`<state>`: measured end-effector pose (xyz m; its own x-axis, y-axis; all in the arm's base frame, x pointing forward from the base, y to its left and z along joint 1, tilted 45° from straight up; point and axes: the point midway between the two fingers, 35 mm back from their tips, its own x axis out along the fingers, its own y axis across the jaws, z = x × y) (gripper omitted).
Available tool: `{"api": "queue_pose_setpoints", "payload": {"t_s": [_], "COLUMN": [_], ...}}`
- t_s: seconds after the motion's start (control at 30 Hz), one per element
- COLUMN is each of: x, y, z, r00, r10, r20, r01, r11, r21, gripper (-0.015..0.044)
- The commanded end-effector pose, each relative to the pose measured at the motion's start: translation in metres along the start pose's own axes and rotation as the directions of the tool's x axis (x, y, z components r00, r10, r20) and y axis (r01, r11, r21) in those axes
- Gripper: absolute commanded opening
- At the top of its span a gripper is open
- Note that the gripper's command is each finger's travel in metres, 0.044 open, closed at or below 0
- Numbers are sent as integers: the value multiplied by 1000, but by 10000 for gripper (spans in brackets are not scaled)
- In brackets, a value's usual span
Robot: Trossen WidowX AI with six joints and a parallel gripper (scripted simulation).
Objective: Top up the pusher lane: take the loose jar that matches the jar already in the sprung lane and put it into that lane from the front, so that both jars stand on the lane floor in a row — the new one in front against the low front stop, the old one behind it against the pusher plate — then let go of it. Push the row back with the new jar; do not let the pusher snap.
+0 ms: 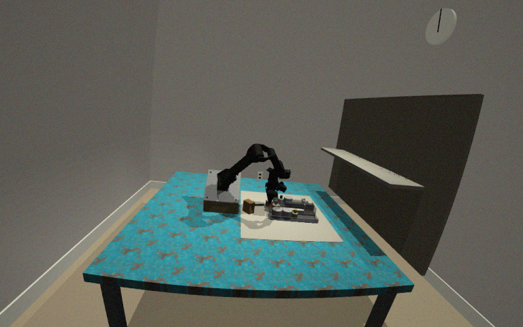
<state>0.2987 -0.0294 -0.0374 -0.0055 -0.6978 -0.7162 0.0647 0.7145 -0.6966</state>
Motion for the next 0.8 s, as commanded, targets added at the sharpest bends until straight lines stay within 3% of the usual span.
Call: {"api": "queue_pose_setpoints", "payload": {"t_s": [0.0,0.77], "x": [-2,-4], "y": [0,0], "z": [9,17], "r00": [1000,1000], "r10": [0,0], "r20": [21,21], "r01": [-1,-1], "r11": [1000,1000], "r21": [12,12], "gripper": [0,0]}}
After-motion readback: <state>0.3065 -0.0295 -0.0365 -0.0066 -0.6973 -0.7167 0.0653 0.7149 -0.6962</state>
